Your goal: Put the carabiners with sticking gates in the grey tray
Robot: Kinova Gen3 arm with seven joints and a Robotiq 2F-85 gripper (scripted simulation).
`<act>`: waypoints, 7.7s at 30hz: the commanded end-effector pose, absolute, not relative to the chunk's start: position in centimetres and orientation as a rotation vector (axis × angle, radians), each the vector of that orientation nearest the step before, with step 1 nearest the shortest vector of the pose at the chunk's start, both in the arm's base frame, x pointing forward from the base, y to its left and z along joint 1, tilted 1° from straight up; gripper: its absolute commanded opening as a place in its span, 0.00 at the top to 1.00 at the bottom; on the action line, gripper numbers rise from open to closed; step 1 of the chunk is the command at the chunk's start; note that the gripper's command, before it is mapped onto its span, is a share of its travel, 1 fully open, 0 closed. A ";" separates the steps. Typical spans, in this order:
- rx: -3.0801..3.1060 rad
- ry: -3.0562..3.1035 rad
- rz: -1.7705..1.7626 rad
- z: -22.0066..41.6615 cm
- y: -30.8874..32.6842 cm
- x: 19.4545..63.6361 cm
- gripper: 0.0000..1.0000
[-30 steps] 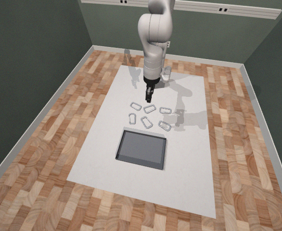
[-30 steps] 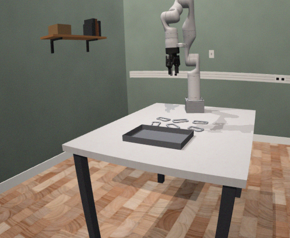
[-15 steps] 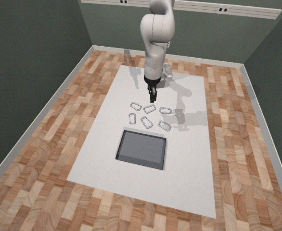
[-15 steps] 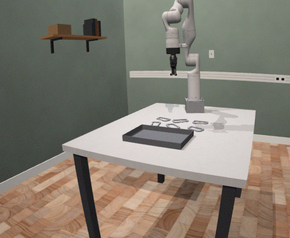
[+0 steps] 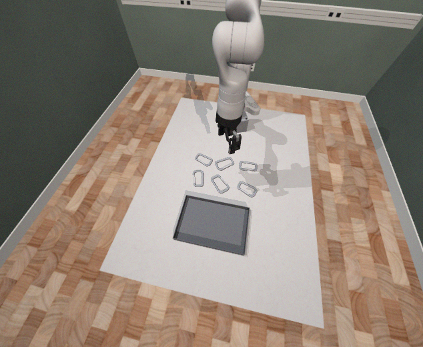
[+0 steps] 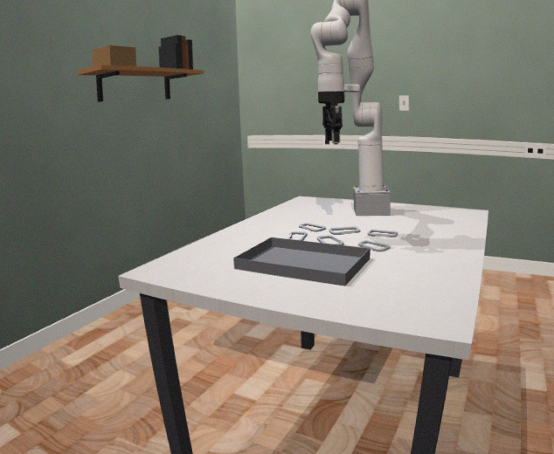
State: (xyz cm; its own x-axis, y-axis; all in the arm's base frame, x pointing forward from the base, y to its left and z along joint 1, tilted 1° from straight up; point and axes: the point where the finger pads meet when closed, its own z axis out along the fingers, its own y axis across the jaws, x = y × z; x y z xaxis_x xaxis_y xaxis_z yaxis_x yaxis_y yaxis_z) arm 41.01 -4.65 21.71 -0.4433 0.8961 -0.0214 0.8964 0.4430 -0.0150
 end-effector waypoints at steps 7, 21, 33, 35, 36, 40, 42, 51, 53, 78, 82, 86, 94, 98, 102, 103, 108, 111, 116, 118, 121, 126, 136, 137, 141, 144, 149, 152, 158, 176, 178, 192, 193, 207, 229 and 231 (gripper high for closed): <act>1.649 2.659 -0.036 16.6 -4.6 38.0 0.00; 1.649 2.659 -0.036 16.6 -4.6 38.0 0.00; 1.646 2.661 -0.034 11.7 -4.4 35.0 0.00; 1.646 2.661 -0.034 11.7 -4.4 35.0 0.00; 1.646 2.661 -0.034 11.7 -4.4 35.0 0.00; 1.638 2.662 -0.030 6.7 -4.3 32.0 0.00; 1.638 2.662 -0.030 6.7 -4.3 32.0 0.00; 1.638 2.662 -0.030 6.7 -4.3 32.0 0.00; 1.638 2.662 -0.030 6.7 -4.3 32.0 0.00; 1.636 2.664 -0.024 0.1 -4.0 29.9 0.00; 1.636 2.664 -0.024 0.1 -4.0 29.9 0.00; 1.636 2.664 -0.024 0.1 -4.0 29.9 0.00; 1.638 2.663 -0.024 -4.9 -4.2 29.9 0.00; 1.638 2.663 -0.024 -4.9 -4.2 29.9 0.00; 1.638 2.663 -0.024 -4.9 -4.2 29.9 0.00; 1.638 2.663 -0.024 -4.9 -4.2 29.9 0.00; 1.628 2.664 -0.025 -7.1 -4.2 29.9 0.00; 1.628 2.664 -0.025 -7.1 -4.2 29.9 0.00; 1.628 2.664 -0.025 -7.1 -4.2 29.9 0.00; 1.628 2.664 -0.025 -7.1 -4.2 29.9 0.00; 1.628 2.664 -0.025 -7.1 -4.2 29.9 0.00; 1.637 2.664 -0.025 -7.7 -4.2 29.9 0.00; 1.637 2.664 -0.025 -7.7 -4.2 29.9 0.00; 1.637 2.664 -0.025 -7.7 -4.2 29.9 0.00; 1.637 2.664 -0.025 -7.7 -4.2 29.9 0.00; 1.631 2.671 -0.032 -7.6 -4.3 29.7 0.25; 1.631 2.671 -0.032 -7.6 -4.3 29.7 0.25; 1.631 2.671 -0.032 -7.6 -4.3 29.7 0.25; 1.631 2.671 -0.032 -7.6 -4.3 29.7 0.25; 1.629 2.669 -0.030 -7.5 -4.3 29.8 0.25; 1.629 2.669 -0.030 -7.5 -4.3 29.8 0.25; 1.629 2.669 -0.030 -7.5 -4.3 29.8 0.25; 1.629 2.669 -0.030 -7.5 -4.3 29.8 0.29; 1.629 2.669 -0.030 -7.5 -4.3 29.8 0.29; 1.627 2.666 -0.026 -7.4 -4.3 29.9 0.37; 1.627 2.666 -0.026 -7.4 -4.3 29.9 0.37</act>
State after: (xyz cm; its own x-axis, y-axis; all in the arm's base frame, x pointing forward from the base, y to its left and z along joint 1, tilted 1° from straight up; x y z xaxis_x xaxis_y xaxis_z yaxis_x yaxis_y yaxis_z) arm 29.95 -4.30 -7.34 -0.4569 0.8892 -0.0246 0.8895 0.4569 -0.0040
